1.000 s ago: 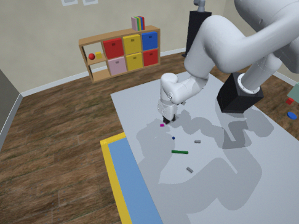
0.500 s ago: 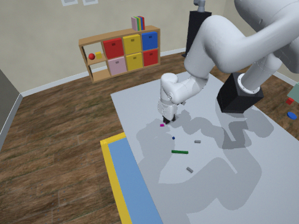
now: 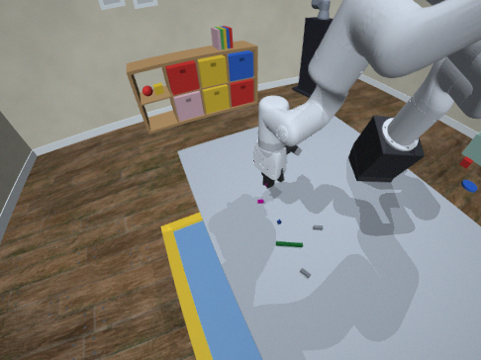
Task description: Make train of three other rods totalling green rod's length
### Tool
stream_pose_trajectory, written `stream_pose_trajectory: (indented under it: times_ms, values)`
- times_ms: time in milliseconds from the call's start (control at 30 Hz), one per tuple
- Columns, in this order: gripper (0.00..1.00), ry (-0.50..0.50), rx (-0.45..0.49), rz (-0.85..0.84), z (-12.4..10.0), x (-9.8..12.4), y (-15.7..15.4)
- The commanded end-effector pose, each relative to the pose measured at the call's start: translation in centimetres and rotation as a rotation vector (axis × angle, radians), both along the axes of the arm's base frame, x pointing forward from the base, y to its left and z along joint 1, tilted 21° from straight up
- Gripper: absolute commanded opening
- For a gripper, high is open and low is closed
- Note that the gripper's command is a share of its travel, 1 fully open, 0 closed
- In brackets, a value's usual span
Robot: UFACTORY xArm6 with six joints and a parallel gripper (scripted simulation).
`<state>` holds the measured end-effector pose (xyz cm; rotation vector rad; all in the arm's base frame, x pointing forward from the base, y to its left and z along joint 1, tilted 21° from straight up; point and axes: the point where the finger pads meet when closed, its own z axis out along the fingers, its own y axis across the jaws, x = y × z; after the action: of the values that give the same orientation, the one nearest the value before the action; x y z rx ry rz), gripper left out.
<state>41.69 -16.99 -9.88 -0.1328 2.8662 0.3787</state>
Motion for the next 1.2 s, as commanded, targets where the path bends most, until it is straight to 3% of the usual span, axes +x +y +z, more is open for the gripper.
stream_pose_trajectory:
  times_ms: [0,200,700,1167]
  values:
    - [0.04,0.002,0.001,0.0,1.2,-0.2,-0.3]
    - [0.04,0.002,0.001,0.0,3.5,-0.8,-1.0]
    - [0.04,0.006,0.003,-0.012,3.8,-0.6,-0.5]
    - [0.04,0.102,0.07,-0.338,7.0,1.3,11.5]
